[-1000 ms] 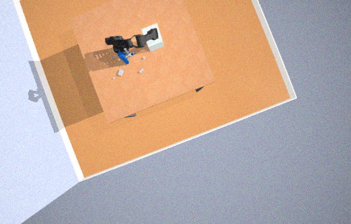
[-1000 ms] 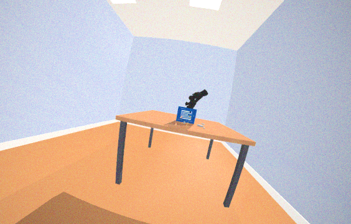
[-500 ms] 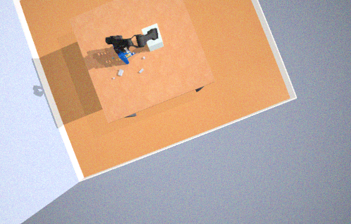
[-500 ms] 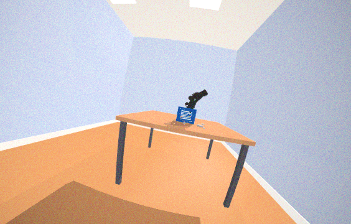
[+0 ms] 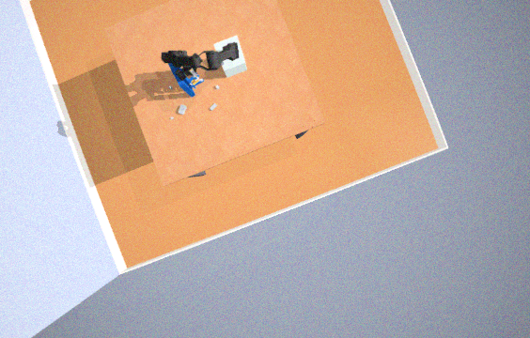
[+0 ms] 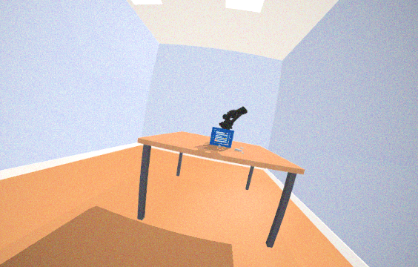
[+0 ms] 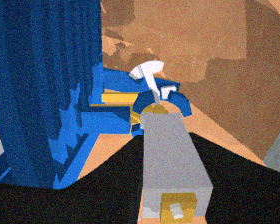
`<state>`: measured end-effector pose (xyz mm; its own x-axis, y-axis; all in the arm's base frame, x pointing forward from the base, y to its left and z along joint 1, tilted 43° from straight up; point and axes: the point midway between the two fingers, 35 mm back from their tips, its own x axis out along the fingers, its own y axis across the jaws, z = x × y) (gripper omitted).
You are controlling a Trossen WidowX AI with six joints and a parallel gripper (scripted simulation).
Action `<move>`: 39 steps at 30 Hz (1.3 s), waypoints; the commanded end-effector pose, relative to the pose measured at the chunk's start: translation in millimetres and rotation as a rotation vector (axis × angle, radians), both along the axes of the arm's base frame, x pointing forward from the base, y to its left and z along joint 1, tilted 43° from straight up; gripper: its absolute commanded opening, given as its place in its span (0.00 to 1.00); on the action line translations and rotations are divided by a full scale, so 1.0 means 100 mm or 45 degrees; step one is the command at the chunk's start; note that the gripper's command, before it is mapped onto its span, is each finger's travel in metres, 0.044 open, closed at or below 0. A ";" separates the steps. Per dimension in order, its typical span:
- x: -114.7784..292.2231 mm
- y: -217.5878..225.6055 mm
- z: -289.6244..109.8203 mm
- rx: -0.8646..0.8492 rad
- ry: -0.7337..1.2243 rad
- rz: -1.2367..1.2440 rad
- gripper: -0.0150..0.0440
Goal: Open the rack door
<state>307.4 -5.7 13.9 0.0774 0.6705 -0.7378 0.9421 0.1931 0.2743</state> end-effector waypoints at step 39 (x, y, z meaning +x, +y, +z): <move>-0.50 -0.42 -0.44 -0.074 -0.555 0.601 0.27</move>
